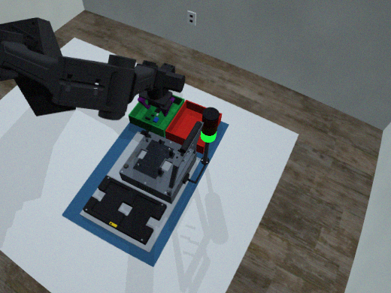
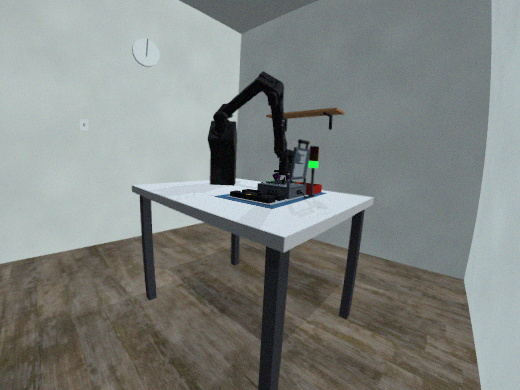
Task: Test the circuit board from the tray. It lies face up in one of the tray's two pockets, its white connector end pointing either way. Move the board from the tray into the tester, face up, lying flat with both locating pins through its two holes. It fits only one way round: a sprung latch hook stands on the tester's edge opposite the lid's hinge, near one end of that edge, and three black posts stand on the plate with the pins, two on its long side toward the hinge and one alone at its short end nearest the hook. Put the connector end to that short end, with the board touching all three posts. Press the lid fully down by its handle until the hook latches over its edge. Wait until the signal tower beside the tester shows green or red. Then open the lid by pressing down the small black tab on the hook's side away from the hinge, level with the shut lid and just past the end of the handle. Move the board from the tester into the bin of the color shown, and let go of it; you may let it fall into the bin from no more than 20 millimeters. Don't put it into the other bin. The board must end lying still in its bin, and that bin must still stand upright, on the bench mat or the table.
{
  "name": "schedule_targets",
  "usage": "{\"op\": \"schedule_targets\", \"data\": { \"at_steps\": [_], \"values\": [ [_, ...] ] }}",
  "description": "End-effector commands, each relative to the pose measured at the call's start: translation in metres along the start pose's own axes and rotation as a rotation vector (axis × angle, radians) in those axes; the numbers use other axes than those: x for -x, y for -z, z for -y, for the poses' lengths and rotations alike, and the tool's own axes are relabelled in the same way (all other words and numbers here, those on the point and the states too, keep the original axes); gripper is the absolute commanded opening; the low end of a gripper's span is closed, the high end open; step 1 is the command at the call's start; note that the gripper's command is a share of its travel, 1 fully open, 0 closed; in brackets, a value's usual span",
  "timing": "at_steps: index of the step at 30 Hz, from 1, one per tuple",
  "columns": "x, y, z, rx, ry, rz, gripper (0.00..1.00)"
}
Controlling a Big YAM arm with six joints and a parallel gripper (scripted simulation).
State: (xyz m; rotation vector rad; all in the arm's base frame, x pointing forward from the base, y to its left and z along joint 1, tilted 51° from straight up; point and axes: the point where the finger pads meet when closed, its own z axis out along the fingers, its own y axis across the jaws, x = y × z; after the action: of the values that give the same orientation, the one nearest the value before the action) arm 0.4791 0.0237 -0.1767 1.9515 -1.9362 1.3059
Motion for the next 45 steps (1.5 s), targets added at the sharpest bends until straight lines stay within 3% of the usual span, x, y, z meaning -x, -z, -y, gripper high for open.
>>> {"op": "schedule_targets", "data": {
  "at_steps": [1, 45],
  "values": [
    [-0.0039, -0.0039, 0.0015, 0.002, -0.004, -0.001, 0.72],
    [-0.0038, -0.0053, 0.0019, 0.001, -0.004, -0.001, 0.72]
  ]
}}
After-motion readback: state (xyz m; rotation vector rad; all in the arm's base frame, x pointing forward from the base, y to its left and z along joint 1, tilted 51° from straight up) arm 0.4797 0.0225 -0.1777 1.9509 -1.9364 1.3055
